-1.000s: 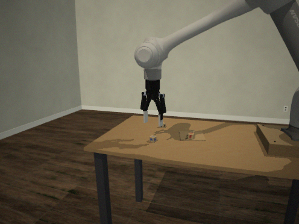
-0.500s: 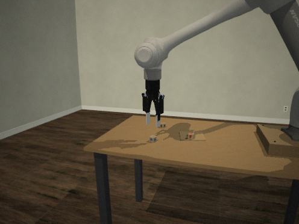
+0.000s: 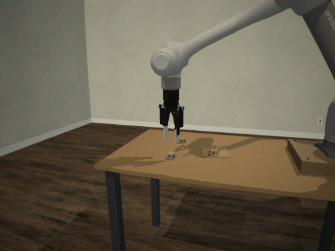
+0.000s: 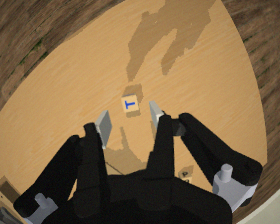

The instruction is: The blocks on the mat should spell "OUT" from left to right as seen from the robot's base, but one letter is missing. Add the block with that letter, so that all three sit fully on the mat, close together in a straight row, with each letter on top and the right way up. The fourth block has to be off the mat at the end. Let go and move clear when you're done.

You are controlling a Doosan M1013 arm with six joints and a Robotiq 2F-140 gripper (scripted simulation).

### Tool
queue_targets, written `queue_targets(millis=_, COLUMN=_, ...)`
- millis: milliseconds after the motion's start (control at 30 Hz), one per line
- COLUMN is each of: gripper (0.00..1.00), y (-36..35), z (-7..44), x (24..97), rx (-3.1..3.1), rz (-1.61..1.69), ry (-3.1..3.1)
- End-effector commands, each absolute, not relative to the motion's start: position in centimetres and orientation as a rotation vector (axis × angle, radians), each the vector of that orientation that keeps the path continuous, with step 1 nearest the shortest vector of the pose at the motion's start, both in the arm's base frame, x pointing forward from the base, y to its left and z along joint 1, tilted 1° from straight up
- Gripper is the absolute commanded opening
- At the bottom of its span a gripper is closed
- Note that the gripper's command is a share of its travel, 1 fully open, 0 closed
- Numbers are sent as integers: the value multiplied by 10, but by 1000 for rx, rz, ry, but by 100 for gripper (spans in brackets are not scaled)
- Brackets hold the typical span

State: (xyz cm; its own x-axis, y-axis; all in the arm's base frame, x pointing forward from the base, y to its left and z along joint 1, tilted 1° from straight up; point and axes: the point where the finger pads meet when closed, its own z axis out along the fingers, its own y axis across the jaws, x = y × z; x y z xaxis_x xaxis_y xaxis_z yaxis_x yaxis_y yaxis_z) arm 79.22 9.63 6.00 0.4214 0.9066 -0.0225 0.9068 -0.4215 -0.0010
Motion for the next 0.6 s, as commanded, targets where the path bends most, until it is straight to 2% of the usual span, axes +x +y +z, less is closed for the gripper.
queue_targets(millis=0, gripper=40, y=96, z=60, x=792, rx=2639, rz=-30, ry=1684)
queue_targets(millis=567, gripper=40, y=96, z=50, x=792, rx=2639, rz=-30, ry=1684)
